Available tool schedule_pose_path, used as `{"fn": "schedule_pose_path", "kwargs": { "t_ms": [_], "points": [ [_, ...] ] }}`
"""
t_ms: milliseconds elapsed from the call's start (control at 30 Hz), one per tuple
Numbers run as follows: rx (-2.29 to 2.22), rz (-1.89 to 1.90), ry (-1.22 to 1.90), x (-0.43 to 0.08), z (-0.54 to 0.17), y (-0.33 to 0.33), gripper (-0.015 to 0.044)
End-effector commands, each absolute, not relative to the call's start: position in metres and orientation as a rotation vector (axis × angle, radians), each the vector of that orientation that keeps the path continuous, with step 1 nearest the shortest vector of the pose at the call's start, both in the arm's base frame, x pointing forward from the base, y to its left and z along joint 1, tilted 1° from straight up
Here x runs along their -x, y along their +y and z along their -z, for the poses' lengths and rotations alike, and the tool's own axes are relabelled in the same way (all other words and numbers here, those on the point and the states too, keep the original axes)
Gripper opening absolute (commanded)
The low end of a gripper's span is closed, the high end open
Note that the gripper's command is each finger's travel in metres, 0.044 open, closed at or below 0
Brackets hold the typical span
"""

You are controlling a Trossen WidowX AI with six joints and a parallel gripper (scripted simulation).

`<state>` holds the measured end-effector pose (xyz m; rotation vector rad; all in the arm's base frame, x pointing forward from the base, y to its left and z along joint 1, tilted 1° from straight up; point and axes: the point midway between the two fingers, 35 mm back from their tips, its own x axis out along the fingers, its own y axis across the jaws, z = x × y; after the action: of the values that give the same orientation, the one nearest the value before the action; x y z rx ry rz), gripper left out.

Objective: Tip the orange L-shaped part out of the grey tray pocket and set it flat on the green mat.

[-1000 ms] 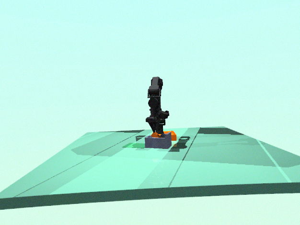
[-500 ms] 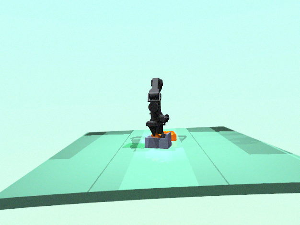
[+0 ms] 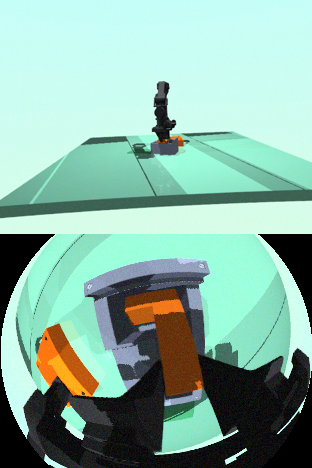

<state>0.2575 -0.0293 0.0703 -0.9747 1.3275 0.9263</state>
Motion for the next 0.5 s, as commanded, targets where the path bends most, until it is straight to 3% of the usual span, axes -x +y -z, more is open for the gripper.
{"fn": "schedule_pose_path", "kwargs": {
  "t_ms": [0, 100, 200, 467],
  "points": [
    [0.975, -0.926, 1.327, -0.2575, -0.0705, -0.0294, 0.0102],
    [0.975, -0.926, 1.327, -0.2575, -0.0705, -0.0294, 0.0082],
    [0.975, -0.926, 1.327, -0.2575, -0.0705, -0.0294, 0.0003],
    [0.975, -0.927, 1.328, -0.2574, -0.073, -0.0294, 0.0]
  ]
}}
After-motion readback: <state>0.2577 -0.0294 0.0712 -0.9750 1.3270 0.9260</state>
